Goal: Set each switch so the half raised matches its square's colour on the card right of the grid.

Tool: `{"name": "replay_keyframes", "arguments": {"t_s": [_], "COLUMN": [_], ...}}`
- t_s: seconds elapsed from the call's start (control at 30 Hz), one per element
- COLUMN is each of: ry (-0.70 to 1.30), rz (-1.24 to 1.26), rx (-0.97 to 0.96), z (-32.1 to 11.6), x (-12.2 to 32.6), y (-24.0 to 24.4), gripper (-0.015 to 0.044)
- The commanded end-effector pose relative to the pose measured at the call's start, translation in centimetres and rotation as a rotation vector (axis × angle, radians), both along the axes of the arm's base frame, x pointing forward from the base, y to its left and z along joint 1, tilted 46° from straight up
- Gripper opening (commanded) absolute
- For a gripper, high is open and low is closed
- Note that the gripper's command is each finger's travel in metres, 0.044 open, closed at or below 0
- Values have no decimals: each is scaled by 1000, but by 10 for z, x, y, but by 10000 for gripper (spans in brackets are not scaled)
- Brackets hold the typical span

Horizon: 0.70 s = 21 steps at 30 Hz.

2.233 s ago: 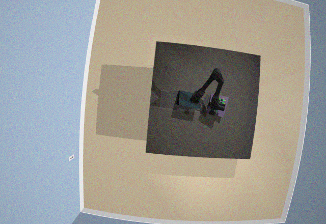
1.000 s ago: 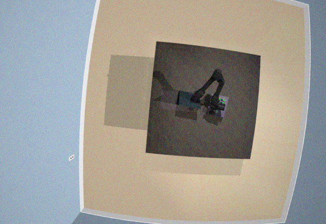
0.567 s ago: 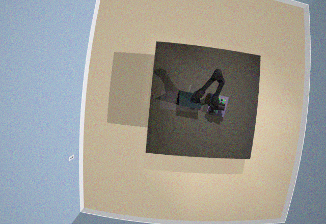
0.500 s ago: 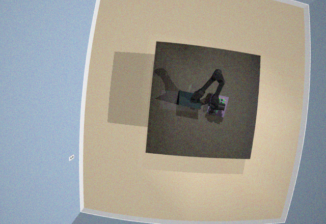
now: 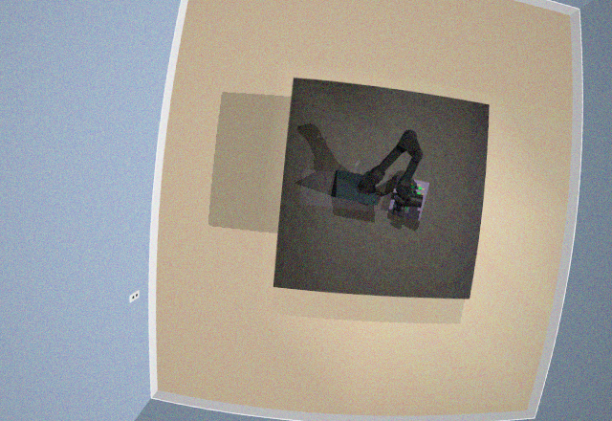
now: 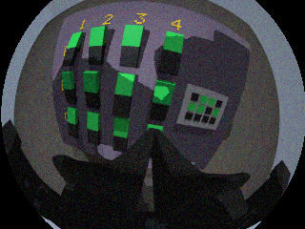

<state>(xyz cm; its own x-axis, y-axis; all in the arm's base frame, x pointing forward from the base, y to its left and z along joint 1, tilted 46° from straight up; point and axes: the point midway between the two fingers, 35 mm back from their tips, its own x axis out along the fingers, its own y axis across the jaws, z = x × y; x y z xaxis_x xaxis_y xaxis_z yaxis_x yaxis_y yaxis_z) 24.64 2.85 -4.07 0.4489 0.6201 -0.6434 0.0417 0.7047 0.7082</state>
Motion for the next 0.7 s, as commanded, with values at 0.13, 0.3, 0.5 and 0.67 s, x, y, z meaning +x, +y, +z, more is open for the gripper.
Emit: {"name": "replay_keyframes", "arguments": {"t_s": [0.13, 0.3, 0.5, 0.67], "ry": [10, 2, -5, -6], "rz": [-4, -1, -22, -22], "rx": [2, -3, -3, -3], "z": [-2, 3, 38, 39], "x": [-2, -3, -31, -32], "y": [1, -5, -38, -39], "gripper": [0, 0, 0, 0]}}
